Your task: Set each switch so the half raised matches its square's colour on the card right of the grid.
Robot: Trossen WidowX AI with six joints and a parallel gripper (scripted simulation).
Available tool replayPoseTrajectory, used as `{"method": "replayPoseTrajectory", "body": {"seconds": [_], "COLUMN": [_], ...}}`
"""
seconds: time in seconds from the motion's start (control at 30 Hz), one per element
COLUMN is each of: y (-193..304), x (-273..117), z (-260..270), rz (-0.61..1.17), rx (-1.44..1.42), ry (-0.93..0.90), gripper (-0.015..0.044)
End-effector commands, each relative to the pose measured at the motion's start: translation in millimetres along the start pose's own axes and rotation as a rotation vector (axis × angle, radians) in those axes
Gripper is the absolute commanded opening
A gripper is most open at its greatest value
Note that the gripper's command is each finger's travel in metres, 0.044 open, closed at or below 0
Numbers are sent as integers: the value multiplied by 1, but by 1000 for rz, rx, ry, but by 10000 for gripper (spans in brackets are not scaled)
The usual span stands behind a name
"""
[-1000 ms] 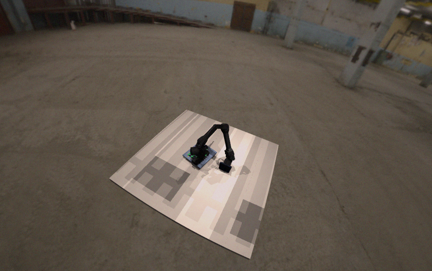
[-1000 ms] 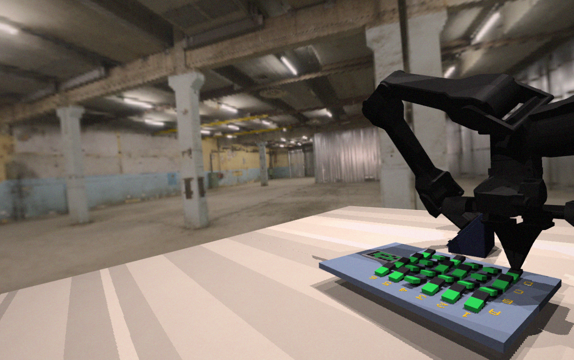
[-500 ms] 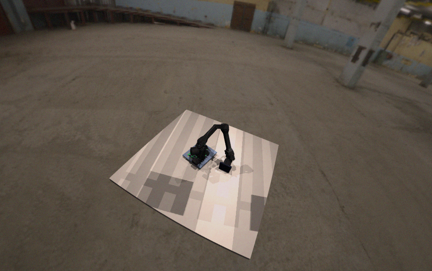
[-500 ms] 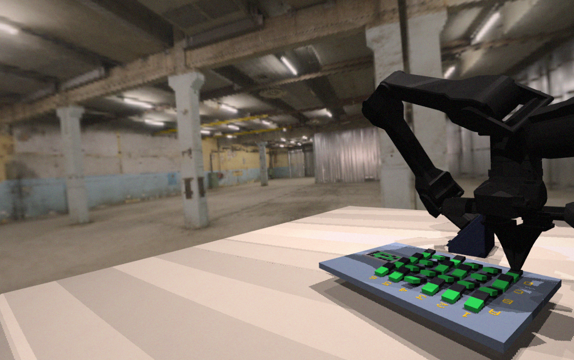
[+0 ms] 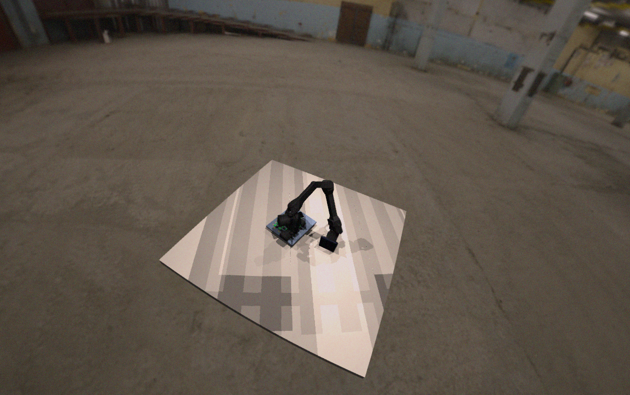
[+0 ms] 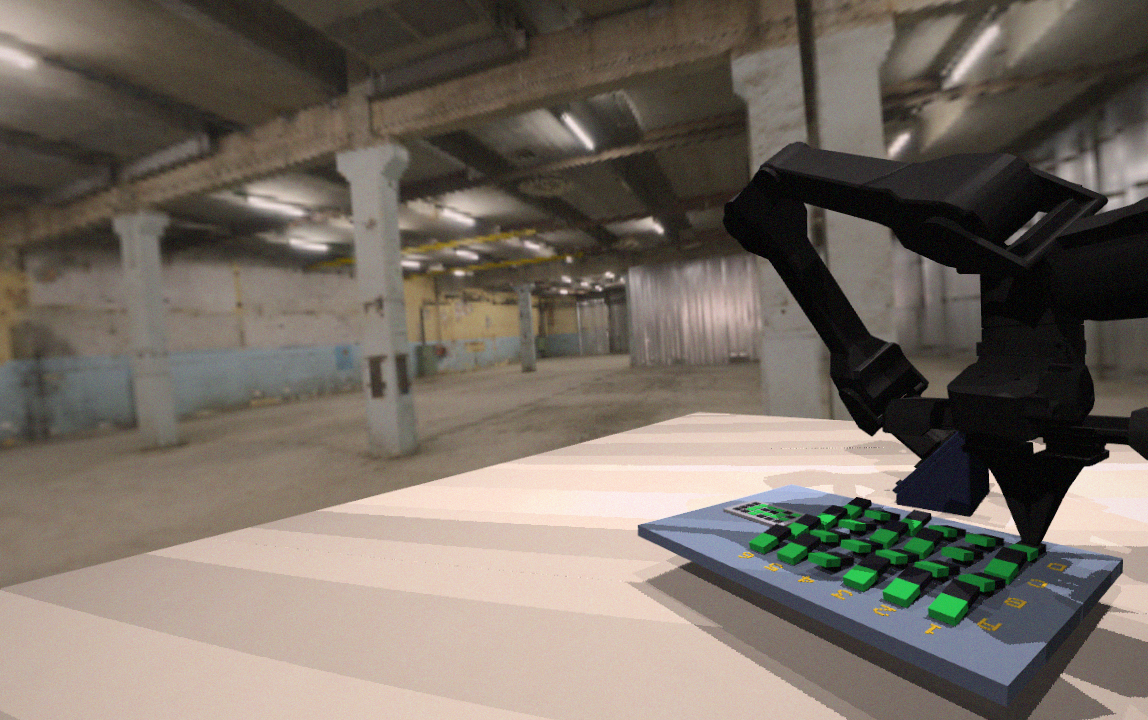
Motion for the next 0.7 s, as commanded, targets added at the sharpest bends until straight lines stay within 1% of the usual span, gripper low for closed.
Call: {"method": "replayPoseTrajectory", "body": {"seconds": [0.0, 0.1, 0.2, 0.27, 0.4, 0.5, 0.6, 0.67], "y": [-1, -1, -4, -3, -4, -17, -18, -19], "x": [1, -8, -45, -62, -64, -64, -64, -52], "z": [0, 1, 1, 0, -2, -25, -28, -28], "rz": [-5, 3, 15, 21, 22, 21, 21, 30], "rx": [-4, -1, -3, -4, -4, -4, -4, -4], "ry": [3, -1, -3, -2, -2, -1, 0, -1], "gripper": [0, 0, 0, 0, 0, 0, 0, 0]}}
Point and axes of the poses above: the point midway between the two fingers, 35 mm back from their tips, its own x axis out along the fingers, its own z axis across the jaws, y = z × x, the point moved 2 cm from there along -x, back along the fingers, and after that the axes turned 8 degrees about -x, right-handed, at the moved point
